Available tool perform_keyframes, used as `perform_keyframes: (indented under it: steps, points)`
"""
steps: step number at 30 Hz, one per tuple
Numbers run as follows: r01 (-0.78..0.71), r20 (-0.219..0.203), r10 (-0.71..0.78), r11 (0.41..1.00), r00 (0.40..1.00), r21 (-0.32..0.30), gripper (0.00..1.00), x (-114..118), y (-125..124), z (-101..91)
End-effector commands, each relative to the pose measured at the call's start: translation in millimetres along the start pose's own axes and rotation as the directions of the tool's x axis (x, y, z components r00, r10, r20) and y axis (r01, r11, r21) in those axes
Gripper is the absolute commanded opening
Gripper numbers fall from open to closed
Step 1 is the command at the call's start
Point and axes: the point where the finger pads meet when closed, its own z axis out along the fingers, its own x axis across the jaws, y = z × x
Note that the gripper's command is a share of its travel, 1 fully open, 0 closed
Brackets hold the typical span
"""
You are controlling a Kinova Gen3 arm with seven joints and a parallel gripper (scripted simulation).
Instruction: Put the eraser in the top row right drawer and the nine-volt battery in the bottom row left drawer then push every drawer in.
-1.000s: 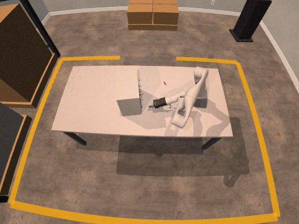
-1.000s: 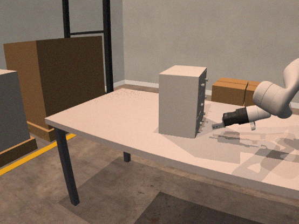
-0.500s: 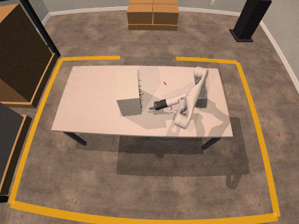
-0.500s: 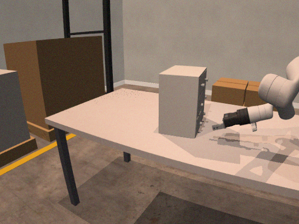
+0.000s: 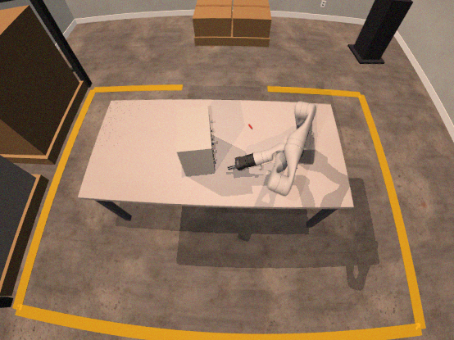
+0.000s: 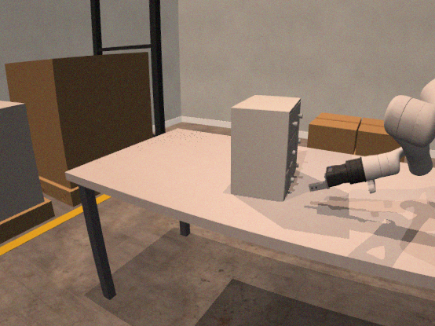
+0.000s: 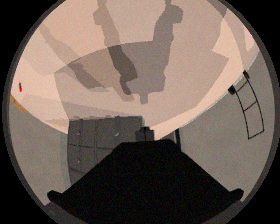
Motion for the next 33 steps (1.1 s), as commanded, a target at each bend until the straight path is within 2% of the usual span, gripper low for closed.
perform_keyframes:
  steps: [1,33]
  points:
    - [-0.006,0.0,0.006,1.0,1.0,-0.007,0.0,9.9,3.7,-0.4]
    - [-0.007,0.003,0.007,1.0,1.0,-0.004,0.0,60.7,11.0,-10.9]
